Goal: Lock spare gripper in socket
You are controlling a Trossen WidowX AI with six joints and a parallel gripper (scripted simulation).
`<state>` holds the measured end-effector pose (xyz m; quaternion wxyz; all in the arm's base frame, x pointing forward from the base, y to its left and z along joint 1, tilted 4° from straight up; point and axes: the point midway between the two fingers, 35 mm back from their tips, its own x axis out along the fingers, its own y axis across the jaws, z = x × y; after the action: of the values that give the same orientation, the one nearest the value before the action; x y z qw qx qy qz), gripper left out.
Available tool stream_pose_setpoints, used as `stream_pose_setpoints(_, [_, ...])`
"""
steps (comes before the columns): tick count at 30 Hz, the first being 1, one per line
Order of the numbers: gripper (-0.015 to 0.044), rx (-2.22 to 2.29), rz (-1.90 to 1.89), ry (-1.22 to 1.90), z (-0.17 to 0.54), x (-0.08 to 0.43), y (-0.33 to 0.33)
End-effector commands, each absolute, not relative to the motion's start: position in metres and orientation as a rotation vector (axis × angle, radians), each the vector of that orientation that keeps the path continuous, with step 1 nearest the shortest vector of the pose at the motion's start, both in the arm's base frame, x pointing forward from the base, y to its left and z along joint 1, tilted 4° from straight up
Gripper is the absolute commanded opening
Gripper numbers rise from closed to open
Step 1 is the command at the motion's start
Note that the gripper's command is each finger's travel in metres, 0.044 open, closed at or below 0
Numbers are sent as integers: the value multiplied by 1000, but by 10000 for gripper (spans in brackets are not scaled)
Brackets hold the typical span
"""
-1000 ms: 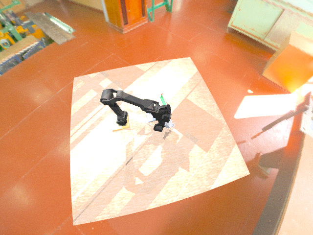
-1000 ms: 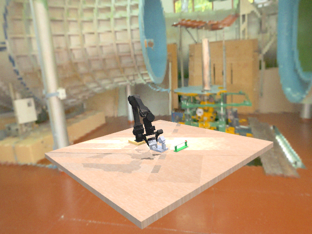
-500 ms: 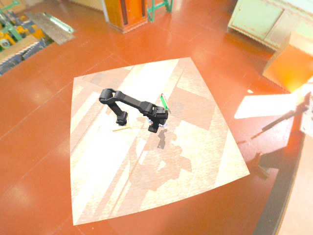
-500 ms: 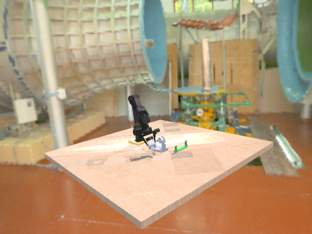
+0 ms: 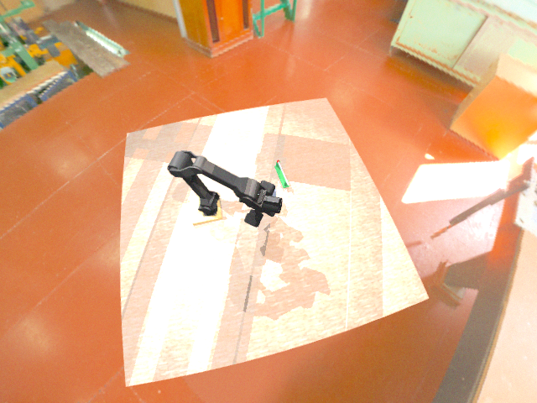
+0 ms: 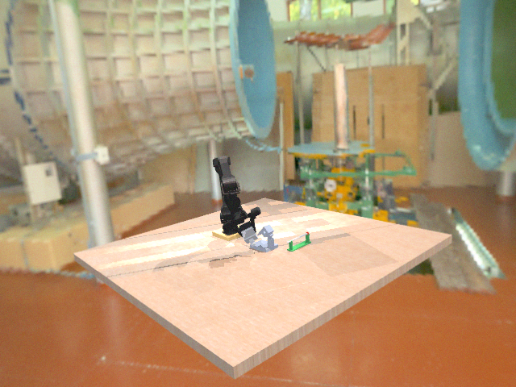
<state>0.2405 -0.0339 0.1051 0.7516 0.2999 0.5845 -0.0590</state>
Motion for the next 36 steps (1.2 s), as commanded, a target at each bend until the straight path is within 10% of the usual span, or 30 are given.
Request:
stream_pose_setpoints(1, [0, 728, -94, 1296, 110, 230, -28])
stream_pose_setpoints(36, [0, 1458, 113, 1339, 171, 178, 19])
